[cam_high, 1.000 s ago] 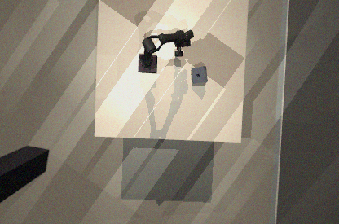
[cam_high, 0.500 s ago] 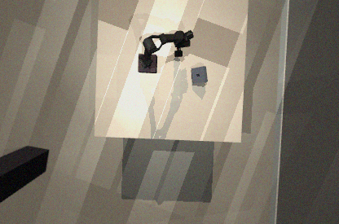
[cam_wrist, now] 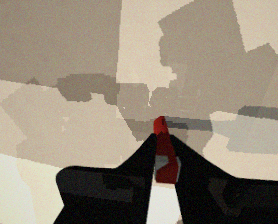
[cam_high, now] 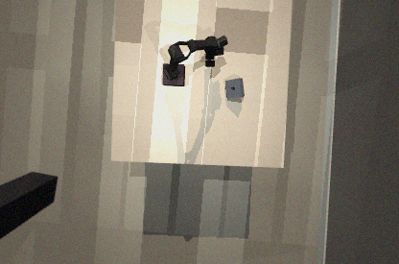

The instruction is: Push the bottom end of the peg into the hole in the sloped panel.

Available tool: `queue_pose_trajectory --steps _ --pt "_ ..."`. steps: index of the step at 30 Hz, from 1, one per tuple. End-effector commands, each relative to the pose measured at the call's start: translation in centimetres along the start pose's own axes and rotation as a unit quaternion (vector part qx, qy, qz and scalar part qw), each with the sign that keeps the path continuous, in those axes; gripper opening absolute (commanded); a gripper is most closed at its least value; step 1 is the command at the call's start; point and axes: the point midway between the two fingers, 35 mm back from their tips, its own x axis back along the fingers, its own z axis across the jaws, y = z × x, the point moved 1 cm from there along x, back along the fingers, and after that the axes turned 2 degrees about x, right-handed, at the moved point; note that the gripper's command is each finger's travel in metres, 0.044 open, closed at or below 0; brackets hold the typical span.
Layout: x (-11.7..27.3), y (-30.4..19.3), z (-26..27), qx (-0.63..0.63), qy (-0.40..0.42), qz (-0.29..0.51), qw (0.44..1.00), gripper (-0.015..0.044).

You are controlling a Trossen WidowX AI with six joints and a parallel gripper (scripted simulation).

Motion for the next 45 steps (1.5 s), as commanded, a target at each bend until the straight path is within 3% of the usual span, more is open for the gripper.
queue_pose_trajectory --steps 1,15,32,45 --pt "0.0 0.0 0.0 0.0 0.0 -0.001 1.0 0.0" --pt "0.5 0.1 0.0 0.0 0.0 0.0 1.0 0.0" --pt "7.8 0.3 0.3 -0.002 -0.004 0.002 1.0 0.0" --pt "8.0 0.9 -0.4 -0.063 0.006 -0.005 0.998 0.0"
